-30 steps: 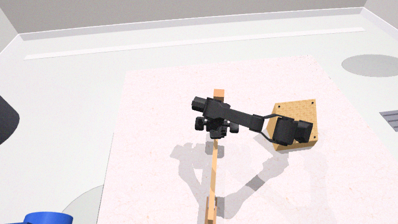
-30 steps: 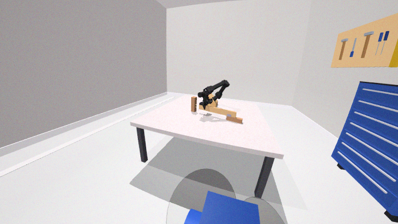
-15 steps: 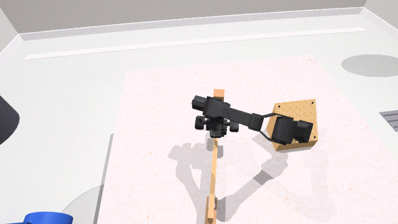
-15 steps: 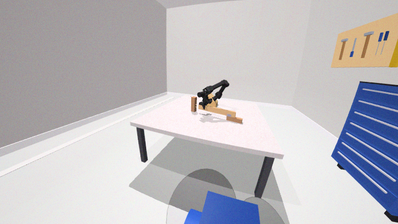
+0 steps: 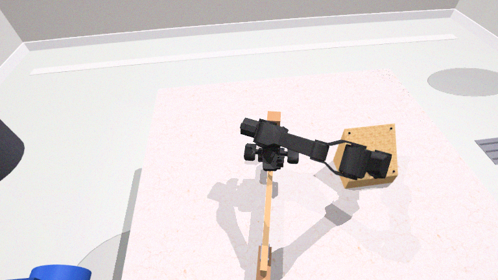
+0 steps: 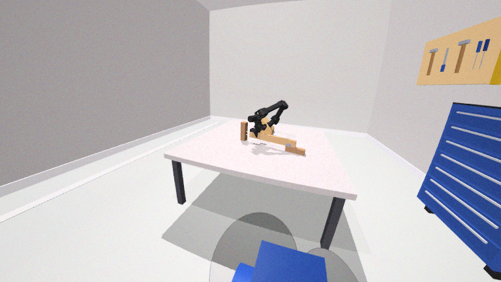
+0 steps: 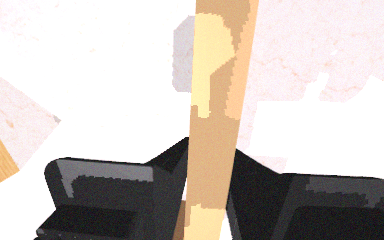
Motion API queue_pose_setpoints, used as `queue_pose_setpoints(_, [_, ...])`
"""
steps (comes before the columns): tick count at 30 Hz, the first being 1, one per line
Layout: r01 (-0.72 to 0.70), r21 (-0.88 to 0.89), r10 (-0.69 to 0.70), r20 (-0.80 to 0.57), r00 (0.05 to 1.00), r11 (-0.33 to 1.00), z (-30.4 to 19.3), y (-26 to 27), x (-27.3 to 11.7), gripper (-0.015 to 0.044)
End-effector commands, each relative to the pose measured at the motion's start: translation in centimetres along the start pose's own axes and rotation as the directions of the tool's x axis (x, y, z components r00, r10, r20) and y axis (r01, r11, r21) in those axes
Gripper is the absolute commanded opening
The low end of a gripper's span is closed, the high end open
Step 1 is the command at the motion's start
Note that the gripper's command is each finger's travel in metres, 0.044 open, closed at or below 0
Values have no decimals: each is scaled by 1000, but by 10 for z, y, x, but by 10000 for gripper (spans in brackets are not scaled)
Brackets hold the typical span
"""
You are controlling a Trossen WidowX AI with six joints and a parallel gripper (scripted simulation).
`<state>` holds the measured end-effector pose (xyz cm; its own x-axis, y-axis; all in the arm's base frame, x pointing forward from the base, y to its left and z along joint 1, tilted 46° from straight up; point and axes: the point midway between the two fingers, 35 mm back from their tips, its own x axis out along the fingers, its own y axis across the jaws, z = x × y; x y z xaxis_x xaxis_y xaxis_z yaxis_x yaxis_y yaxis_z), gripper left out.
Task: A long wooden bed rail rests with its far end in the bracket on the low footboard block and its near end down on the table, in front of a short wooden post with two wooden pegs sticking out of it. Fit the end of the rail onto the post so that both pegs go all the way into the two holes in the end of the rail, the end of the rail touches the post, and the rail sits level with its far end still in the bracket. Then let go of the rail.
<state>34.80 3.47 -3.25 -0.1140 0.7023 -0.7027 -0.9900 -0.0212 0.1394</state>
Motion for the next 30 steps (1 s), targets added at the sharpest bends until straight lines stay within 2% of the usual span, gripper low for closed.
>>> queue_pose_setpoints(1, [3, 0, -3, 1, 1000, 1000, -2, -1, -1, 0])
queue_pose_setpoints(30, [4, 0, -4, 1, 1000, 1000, -11, -1, 0, 0])
